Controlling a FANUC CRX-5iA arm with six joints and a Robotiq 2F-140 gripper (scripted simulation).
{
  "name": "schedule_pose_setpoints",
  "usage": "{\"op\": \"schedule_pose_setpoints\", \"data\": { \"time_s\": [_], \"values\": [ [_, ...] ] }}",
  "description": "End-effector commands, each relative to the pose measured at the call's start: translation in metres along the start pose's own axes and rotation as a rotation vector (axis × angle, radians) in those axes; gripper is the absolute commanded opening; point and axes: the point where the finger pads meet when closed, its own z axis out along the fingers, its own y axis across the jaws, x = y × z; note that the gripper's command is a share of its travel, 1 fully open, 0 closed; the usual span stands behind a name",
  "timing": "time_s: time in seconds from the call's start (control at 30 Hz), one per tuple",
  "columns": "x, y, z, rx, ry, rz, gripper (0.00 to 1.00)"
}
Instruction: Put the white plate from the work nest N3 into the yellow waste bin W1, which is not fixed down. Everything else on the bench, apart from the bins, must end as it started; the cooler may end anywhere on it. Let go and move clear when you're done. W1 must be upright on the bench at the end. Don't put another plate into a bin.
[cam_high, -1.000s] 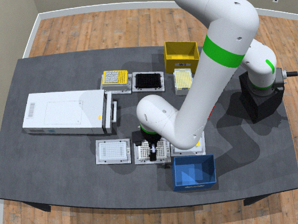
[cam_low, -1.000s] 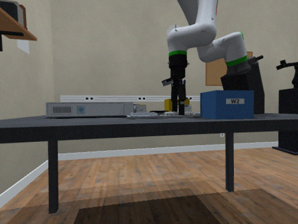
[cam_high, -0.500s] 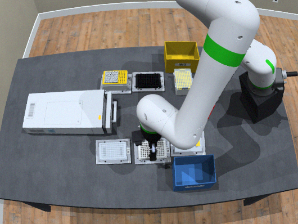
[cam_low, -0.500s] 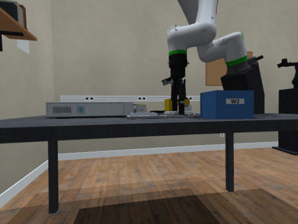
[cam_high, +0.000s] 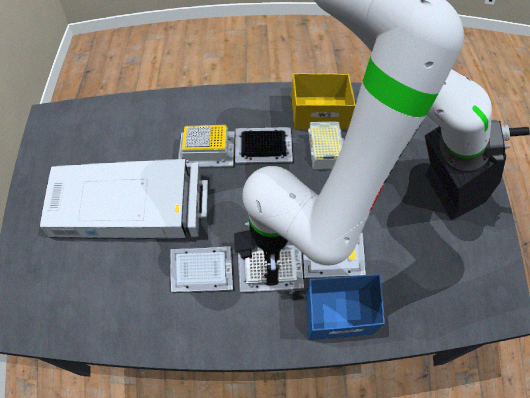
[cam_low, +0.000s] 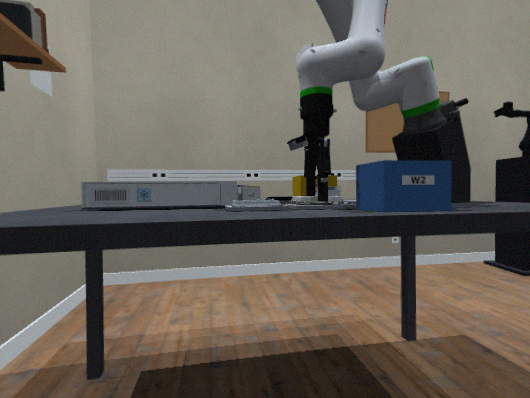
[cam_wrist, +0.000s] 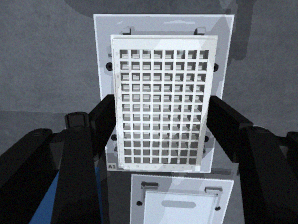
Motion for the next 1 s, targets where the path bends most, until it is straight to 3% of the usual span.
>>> {"op": "schedule_pose_setpoints", "data": {
  "time_s": [0.0, 0.97],
  "values": [
    [0.001, 0.0, -0.003, 0.001, 0.001, 0.0, 0.1],
    [0.001, 0.0, -0.039, 0.001, 0.001, 0.0, 0.1]
  ]
}}
